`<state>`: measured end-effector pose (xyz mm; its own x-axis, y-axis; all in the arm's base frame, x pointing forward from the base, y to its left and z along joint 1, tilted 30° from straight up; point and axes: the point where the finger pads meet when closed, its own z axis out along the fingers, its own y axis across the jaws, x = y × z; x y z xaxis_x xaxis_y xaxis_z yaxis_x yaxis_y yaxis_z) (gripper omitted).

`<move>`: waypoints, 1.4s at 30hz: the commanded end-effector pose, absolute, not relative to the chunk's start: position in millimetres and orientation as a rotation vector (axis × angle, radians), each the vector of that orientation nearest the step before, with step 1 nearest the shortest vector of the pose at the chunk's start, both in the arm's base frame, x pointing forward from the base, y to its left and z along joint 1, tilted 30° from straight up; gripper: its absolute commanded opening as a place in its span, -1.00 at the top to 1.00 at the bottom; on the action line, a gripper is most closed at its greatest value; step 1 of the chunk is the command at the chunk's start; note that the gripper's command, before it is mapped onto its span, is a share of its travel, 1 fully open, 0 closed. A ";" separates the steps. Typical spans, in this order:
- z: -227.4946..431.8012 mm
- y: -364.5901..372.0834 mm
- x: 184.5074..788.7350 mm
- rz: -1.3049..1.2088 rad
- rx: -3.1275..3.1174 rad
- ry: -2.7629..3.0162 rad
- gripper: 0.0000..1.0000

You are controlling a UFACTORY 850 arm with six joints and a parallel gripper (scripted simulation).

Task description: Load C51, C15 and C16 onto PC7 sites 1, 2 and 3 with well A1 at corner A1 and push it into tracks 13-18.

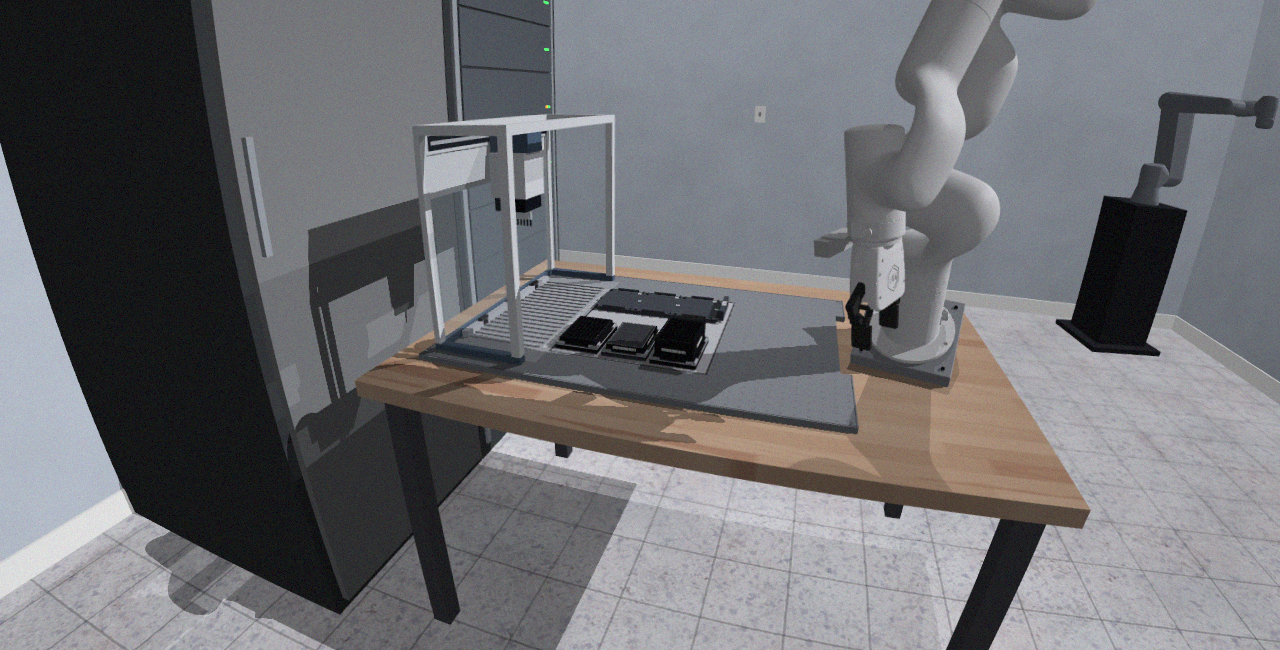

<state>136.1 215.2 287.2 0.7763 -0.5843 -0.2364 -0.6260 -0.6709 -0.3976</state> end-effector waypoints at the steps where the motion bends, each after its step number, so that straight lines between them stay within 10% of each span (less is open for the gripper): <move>1: 287.8 215.4 136.4 0.122 -2.506 0.909 -1.00; 42: 315.7 219.4 218.9 0.154 -2.424 1.160 -1.00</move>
